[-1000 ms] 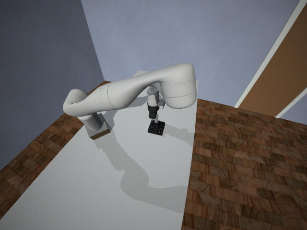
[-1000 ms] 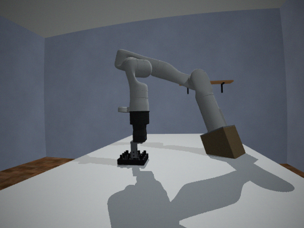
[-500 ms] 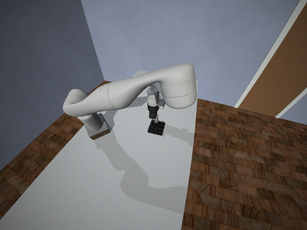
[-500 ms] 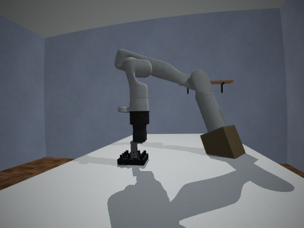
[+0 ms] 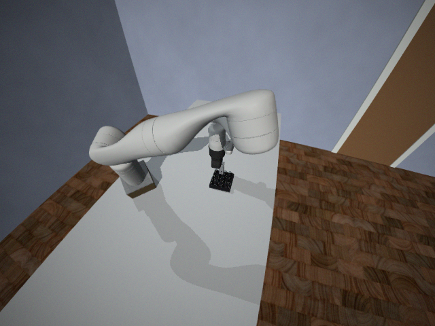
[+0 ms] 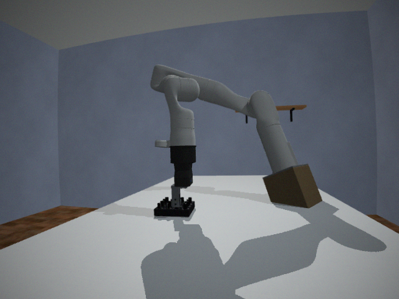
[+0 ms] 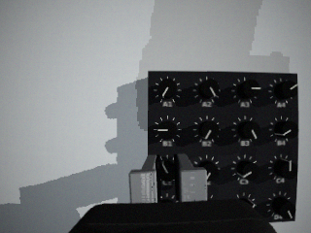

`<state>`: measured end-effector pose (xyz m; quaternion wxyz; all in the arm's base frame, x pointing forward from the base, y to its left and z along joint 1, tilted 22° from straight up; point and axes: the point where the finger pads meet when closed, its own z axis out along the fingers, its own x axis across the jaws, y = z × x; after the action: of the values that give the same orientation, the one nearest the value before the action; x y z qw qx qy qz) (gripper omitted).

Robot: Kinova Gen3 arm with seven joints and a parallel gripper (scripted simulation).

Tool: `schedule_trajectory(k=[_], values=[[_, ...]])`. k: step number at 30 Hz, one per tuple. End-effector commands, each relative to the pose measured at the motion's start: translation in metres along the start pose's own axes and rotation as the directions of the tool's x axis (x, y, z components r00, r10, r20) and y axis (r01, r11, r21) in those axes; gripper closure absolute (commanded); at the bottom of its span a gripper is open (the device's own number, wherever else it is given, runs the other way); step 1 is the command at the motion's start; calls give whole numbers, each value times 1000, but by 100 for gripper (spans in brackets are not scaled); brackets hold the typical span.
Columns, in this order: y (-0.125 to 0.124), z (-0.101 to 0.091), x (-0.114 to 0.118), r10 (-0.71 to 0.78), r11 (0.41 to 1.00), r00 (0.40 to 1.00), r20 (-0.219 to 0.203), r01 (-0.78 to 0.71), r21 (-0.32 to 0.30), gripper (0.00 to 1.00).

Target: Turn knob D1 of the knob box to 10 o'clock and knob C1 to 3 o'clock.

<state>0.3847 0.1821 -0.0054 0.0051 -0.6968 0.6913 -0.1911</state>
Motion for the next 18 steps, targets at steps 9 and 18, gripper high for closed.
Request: schedule_trajectory(k=[9,18], values=[[0,-1,0,8,1000,1000,1,-8,1,70],[0,-1,0,48,999,999,1,-48,1,70]])
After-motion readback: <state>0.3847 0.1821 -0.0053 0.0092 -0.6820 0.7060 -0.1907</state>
